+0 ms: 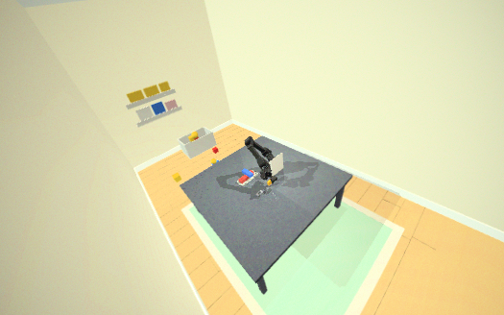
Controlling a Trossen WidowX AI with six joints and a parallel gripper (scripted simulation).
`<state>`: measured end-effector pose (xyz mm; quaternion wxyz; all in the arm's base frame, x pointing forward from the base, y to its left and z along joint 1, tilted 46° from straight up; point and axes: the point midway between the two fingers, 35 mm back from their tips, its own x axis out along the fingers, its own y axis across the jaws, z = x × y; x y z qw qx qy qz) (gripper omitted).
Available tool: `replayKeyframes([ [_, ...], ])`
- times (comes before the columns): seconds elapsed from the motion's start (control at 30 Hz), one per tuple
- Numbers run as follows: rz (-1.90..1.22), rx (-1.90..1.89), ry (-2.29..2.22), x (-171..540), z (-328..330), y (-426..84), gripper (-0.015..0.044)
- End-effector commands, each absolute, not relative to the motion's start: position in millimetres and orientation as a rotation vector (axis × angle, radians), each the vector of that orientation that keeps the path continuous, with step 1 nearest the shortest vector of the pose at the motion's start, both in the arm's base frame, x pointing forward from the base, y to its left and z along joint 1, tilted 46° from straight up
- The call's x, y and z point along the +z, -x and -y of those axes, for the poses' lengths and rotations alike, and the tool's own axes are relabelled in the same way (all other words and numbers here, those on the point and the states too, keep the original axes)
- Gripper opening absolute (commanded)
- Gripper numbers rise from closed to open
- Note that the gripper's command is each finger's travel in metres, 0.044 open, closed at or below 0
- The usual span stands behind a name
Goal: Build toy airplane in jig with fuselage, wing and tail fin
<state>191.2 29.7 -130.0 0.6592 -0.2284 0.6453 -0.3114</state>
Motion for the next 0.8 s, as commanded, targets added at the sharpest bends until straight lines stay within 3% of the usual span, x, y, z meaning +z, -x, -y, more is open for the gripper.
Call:
replayKeyframes([
  [0.0,-1.462,-0.703,0.527,-134,-25,-190,0.0440],
  [0.6,-1.461,-0.706,0.529,-152,-4,-188,0.0440],
  [0.77,-1.461,-0.706,0.529,-152,-4,-188,0.0309],
])
